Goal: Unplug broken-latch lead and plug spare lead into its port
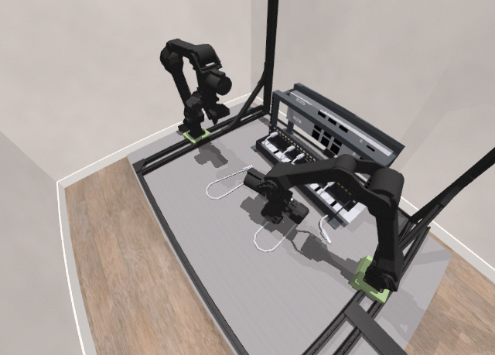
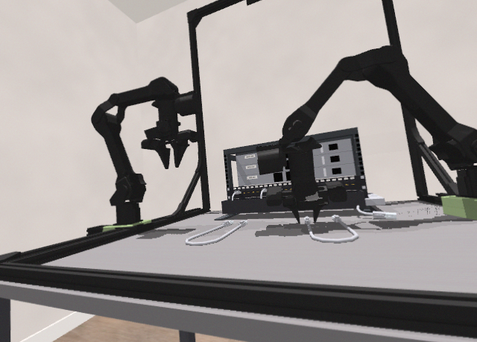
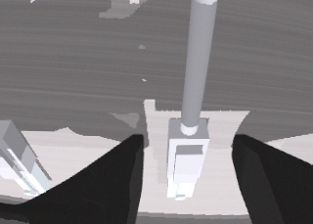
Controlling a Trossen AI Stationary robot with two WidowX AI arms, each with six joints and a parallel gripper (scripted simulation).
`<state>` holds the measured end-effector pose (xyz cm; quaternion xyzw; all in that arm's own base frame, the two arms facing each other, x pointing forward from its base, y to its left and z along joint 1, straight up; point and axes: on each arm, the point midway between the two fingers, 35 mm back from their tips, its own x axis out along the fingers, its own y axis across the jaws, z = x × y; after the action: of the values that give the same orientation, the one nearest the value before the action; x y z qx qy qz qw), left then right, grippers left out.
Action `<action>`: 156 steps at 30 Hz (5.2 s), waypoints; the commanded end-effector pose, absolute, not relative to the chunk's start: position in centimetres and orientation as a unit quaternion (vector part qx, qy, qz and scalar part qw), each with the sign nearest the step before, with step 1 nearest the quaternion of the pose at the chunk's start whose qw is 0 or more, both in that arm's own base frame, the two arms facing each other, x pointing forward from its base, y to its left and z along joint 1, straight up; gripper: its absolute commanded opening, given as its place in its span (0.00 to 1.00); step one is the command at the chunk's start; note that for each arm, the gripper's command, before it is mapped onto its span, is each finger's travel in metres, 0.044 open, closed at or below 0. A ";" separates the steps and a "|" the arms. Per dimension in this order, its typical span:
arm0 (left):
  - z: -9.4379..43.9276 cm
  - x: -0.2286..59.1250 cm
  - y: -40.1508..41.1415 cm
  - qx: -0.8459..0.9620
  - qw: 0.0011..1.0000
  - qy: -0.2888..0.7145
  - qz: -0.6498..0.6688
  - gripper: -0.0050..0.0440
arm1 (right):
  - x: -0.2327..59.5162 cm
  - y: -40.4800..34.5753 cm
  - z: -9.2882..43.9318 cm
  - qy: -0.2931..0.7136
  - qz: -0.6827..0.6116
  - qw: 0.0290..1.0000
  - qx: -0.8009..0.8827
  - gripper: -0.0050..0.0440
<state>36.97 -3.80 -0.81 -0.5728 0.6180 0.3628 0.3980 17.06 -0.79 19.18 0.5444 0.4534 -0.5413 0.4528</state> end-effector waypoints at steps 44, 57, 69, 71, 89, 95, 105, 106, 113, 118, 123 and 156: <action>-0.8 36.9 -3.8 -0.573 0.397 0.618 0.363 0.10 | 17.1 -0.8 19.2 0.453 -0.541 0.453 0.544 0.46; -0.8 36.9 -3.8 -0.573 0.397 0.618 0.363 0.21 | 17.1 -0.8 19.2 0.453 -0.541 0.453 0.544 0.46; -0.8 36.9 -3.8 -0.573 0.397 0.618 0.363 0.21 | 17.1 -0.8 19.2 0.453 -0.541 0.453 0.544 0.46; -0.8 36.9 -3.8 -0.573 0.397 0.618 0.363 0.21 | 17.1 -0.8 19.2 0.453 -0.541 0.453 0.544 0.46; -0.8 36.9 -3.8 -0.573 0.397 0.618 0.363 0.21 | 17.1 -0.8 19.2 0.453 -0.541 0.453 0.544 0.46; 5.2 36.9 -3.8 -0.573 0.397 0.618 0.363 0.21 | 17.1 -0.8 19.2 0.453 -0.541 0.453 0.544 0.46; 5.2 36.9 -3.8 -0.573 0.397 0.618 0.363 0.21 | 17.1 -0.8 19.2 0.453 -0.541 0.453 0.544 0.46; 5.2 36.9 -3.8 -0.573 0.397 0.618 0.363 0.21 | 17.1 -0.8 19.2 0.453 -0.541 0.453 0.544 0.46; 8.2 36.9 -3.8 -0.573 0.399 0.618 0.362 0.21 | 17.1 -0.8 19.2 0.453 -0.541 0.453 0.544 0.46; 8.2 36.9 -3.8 -0.573 0.399 0.618 0.362 0.21 | 17.1 -0.8 19.2 0.453 -0.541 0.453 0.544 0.46; 8.2 36.9 -3.8 -0.573 0.399 0.618 0.362 0.21 | 17.1 -0.8 19.2 0.453 -0.541 0.453 0.544 0.46; 7.7 26.5 -9.5 -0.542 0.414 0.646 0.344 0.21 | 17.1 -0.8 19.2 0.453 -0.541 0.453 0.544 0.46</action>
<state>26.59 -9.50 7.76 -0.5418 0.6463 0.3428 0.4138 17.06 -0.79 19.18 0.5443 0.4535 -0.5414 0.4527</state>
